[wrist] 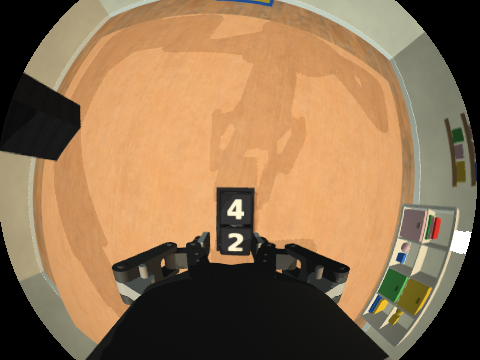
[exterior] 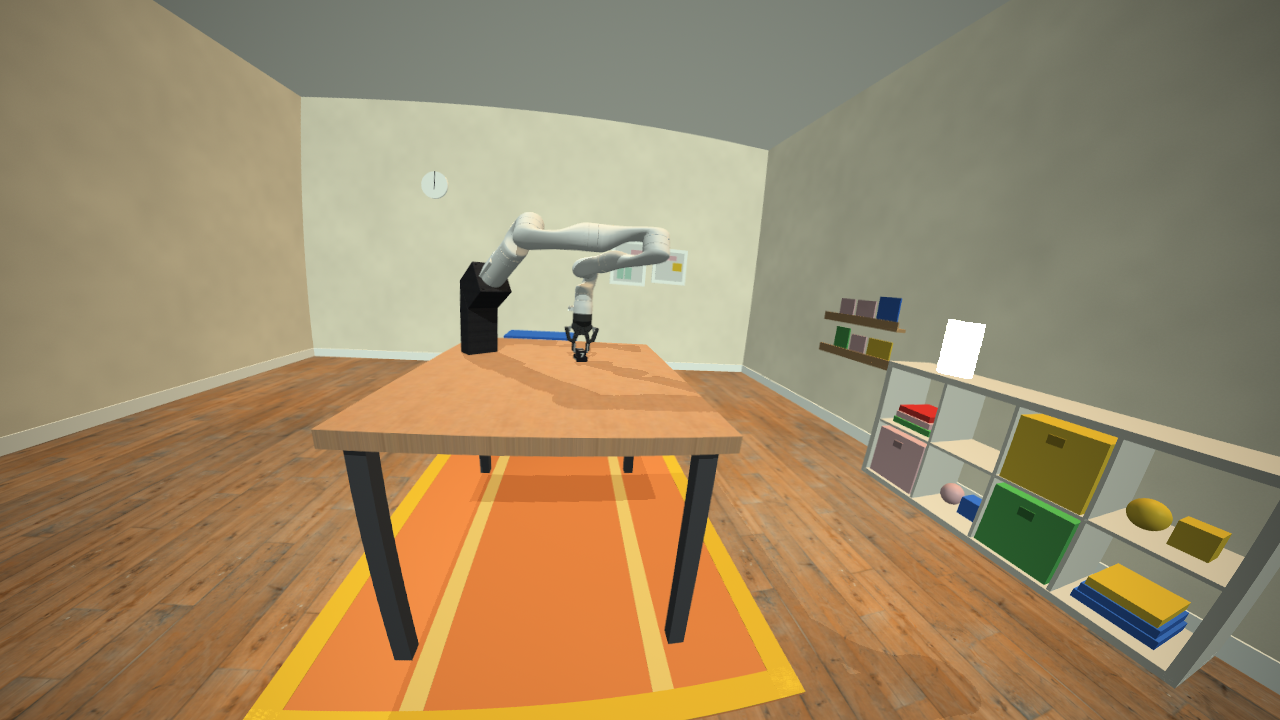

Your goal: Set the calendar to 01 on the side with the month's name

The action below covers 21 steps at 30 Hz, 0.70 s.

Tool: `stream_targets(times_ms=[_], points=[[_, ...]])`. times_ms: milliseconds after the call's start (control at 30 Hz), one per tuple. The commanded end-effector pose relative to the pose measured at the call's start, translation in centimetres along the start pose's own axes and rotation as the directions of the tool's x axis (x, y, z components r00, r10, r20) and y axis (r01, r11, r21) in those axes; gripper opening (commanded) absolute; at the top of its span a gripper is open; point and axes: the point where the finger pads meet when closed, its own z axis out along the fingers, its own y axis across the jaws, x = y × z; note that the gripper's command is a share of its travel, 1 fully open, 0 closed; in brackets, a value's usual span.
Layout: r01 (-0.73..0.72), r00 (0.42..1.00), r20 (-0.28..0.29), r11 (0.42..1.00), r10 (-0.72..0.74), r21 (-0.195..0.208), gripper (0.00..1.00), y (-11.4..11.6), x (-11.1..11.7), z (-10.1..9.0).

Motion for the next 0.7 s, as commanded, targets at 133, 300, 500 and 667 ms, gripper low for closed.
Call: stream_targets(times_ms=[133, 300, 500, 667], points=[[0.003, 1.0, -0.006, 1.0, -0.003, -0.014, 0.48, 0.5, 0.2, -2.3], [0.003, 1.0, -0.006, 1.0, -0.003, -0.014, 0.48, 0.4, 0.2, -4.8], [0.003, 1.0, -0.006, 1.0, -0.003, -0.014, 0.48, 0.4, 0.1, -7.0], [0.003, 1.0, -0.006, 1.0, -0.003, -0.014, 0.48, 0.4, 0.1, -7.6]])
